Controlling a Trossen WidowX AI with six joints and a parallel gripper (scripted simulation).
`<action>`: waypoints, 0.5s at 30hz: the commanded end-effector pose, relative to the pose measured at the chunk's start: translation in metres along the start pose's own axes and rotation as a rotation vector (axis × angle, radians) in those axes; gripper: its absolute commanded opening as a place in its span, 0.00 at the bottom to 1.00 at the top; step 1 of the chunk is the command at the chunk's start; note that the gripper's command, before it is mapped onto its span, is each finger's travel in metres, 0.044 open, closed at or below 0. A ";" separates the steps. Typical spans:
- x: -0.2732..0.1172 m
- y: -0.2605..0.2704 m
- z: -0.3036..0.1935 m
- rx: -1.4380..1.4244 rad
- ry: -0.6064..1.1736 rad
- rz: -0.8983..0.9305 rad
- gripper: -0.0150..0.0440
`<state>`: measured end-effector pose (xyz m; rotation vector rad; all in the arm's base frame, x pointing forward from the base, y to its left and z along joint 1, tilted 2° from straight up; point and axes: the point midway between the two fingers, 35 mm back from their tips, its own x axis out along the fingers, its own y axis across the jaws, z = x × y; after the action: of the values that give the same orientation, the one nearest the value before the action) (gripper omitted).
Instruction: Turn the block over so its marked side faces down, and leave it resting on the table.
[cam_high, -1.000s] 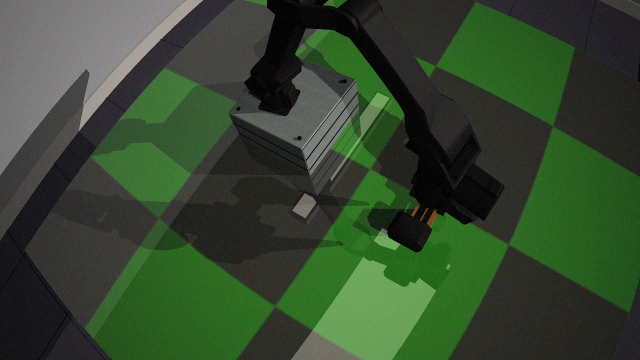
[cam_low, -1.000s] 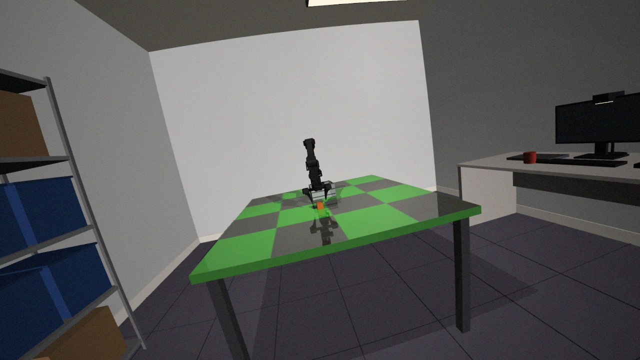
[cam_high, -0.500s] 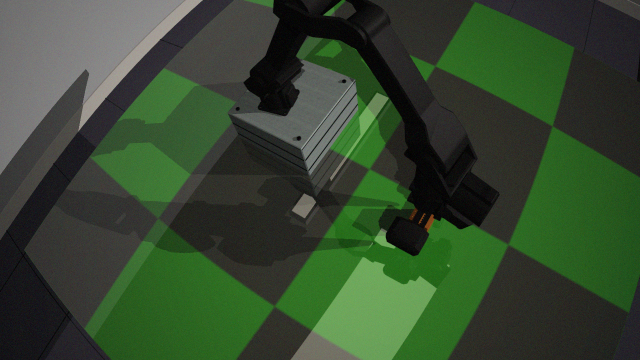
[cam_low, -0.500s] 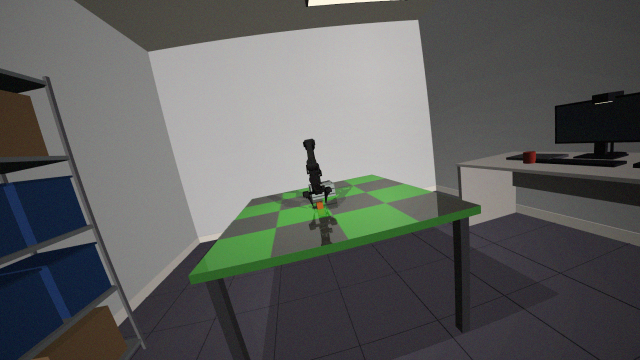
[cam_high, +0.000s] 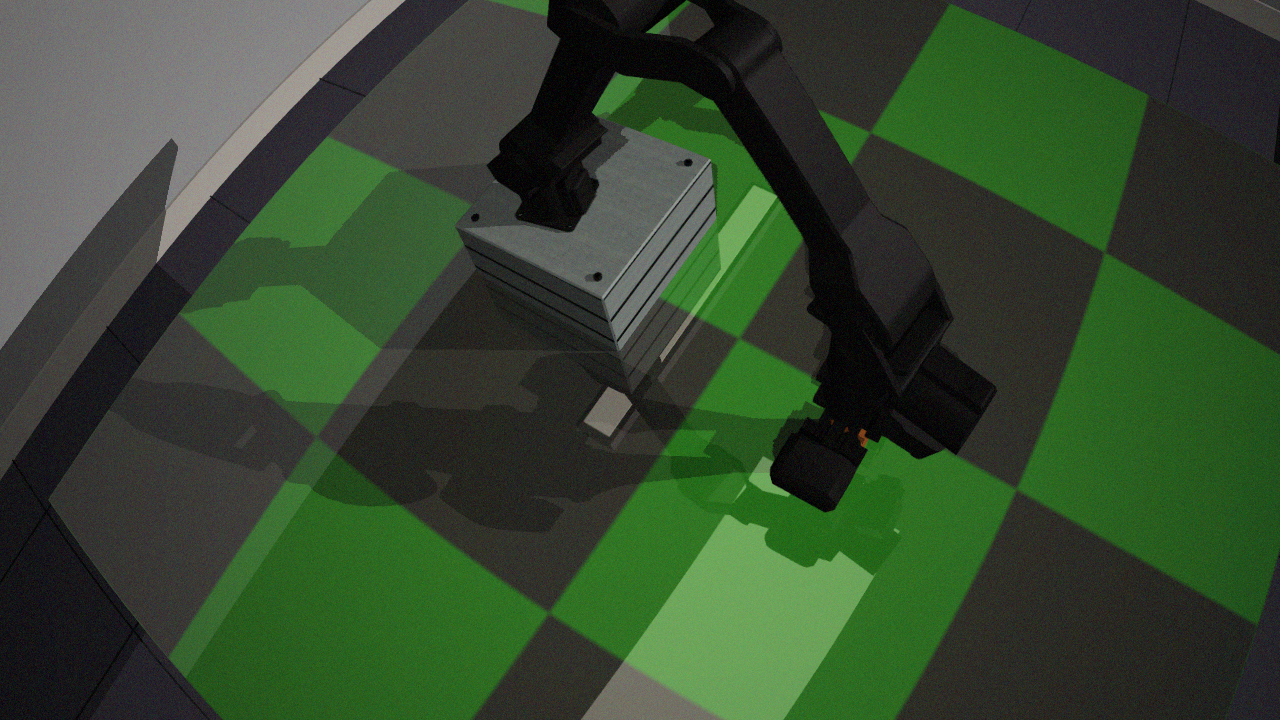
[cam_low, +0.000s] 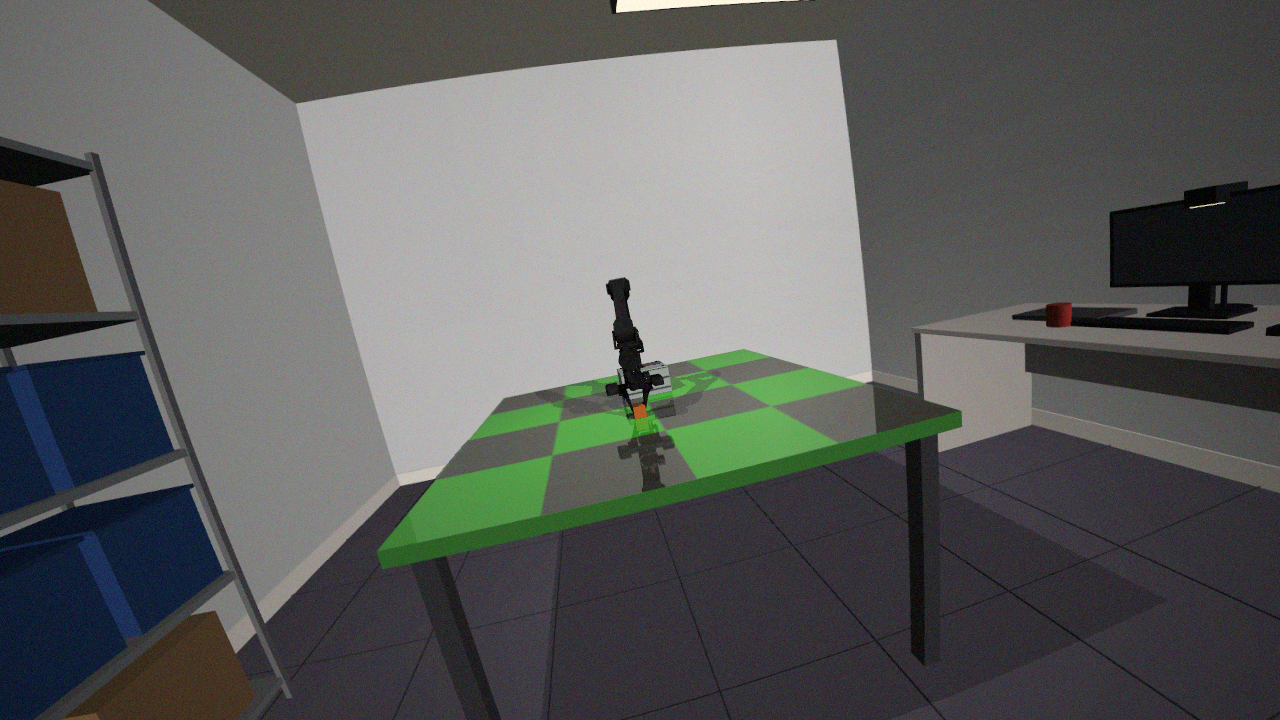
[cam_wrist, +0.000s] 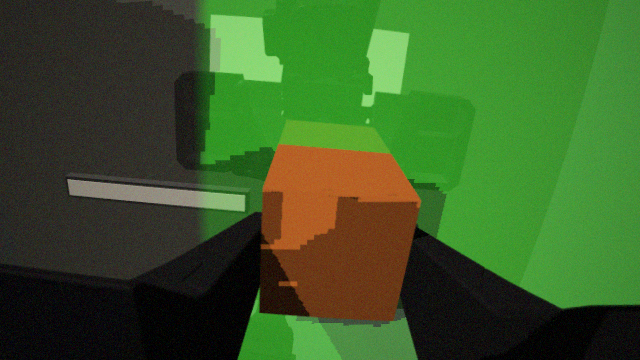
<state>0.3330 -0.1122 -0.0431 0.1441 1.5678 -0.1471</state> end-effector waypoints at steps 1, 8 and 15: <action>0.001 0.000 0.000 0.002 0.000 -0.002 0.46; 0.001 0.000 0.000 0.002 0.000 -0.002 0.39; -0.024 0.000 0.000 0.002 0.000 -0.002 0.25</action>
<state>0.3289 -0.1108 -0.0367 0.1484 1.5882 -0.1438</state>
